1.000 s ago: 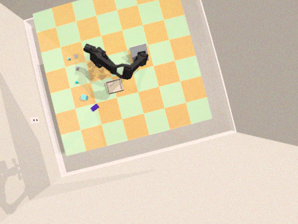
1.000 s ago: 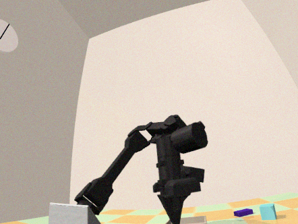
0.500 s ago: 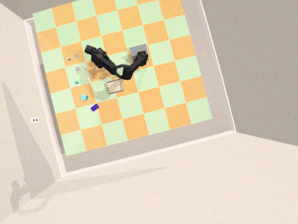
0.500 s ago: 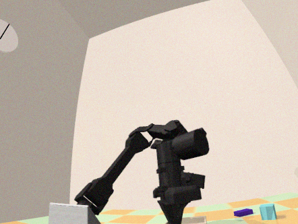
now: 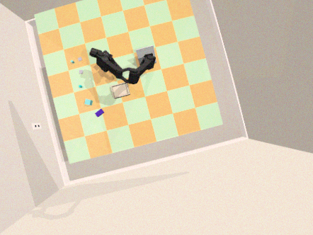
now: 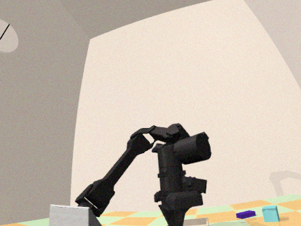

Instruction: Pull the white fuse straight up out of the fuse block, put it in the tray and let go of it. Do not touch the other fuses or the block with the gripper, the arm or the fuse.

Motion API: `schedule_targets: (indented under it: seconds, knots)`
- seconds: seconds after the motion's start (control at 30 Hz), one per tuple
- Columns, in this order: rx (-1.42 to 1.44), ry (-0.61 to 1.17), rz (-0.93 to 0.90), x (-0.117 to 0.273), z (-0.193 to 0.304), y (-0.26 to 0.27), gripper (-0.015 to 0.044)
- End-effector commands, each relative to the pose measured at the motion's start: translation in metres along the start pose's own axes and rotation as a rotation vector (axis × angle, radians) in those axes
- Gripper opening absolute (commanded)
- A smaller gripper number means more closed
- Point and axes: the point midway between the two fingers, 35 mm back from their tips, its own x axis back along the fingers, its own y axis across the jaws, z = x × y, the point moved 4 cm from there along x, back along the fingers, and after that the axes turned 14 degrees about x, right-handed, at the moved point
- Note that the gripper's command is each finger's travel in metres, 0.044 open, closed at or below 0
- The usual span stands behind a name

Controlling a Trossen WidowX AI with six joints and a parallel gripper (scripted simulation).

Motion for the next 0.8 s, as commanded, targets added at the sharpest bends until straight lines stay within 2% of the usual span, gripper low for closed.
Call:
schedule_targets:
  seconds: [0.0, 0.6, 0.77]
  knots:
    - [-0.007, -0.005, -0.002, -0.0008, -0.0002, 0.0001, 0.0071]
    - [-0.007, -0.005, -0.002, -0.0106, -0.0003, 0.0002, 0.0071]
    - [0.002, -0.001, 0.002, -0.0094, -0.0007, -0.0004, 0.0038]
